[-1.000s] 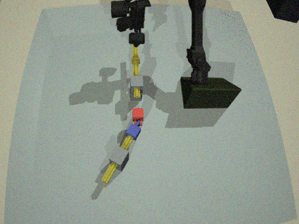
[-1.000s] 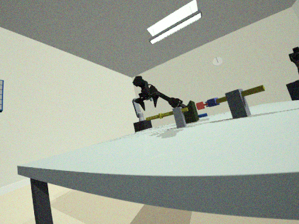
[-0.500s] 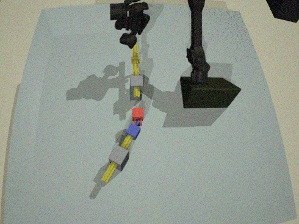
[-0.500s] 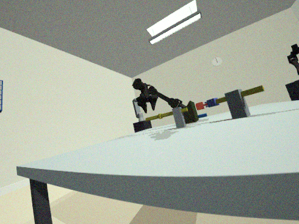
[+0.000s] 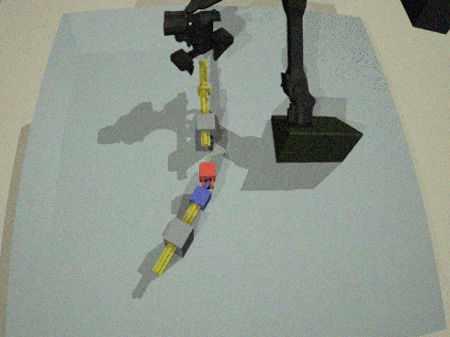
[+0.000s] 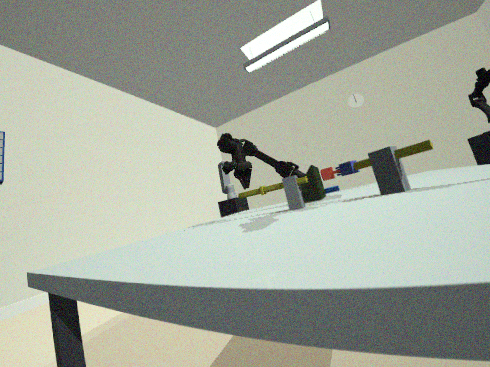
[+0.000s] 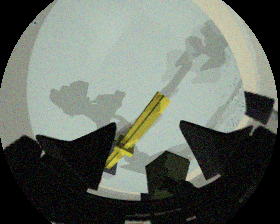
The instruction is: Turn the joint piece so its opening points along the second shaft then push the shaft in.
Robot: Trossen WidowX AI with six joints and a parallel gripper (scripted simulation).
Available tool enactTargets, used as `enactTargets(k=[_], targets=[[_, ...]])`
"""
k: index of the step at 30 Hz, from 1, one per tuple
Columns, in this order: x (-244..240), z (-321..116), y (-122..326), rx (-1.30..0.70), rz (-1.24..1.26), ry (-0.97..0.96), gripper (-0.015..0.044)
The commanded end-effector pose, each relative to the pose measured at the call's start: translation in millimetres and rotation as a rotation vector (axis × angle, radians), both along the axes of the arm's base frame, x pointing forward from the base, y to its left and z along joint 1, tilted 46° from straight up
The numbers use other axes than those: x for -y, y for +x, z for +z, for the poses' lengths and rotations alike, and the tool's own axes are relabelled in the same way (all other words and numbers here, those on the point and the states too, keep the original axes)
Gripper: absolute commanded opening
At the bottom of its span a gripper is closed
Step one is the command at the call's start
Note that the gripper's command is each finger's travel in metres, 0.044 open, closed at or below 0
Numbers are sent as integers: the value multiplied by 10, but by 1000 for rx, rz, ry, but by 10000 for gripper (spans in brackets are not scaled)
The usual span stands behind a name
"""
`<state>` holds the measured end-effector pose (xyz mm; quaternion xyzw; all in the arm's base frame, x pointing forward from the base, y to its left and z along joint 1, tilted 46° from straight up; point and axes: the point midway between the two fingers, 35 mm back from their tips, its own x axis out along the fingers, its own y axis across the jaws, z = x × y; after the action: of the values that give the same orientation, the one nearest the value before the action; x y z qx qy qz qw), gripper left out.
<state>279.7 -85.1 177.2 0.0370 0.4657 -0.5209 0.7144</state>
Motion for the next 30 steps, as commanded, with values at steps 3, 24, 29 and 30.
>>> enactTargets(k=[3, 24, 29, 30], targets=[[82, -70, 6, 159, -170, -2, 440], [225, -196, 6, 427, -457, -2, 440], [276, -253, 8, 428, -457, -2, 440], [287, -265, 8, 428, -457, -2, 440]])
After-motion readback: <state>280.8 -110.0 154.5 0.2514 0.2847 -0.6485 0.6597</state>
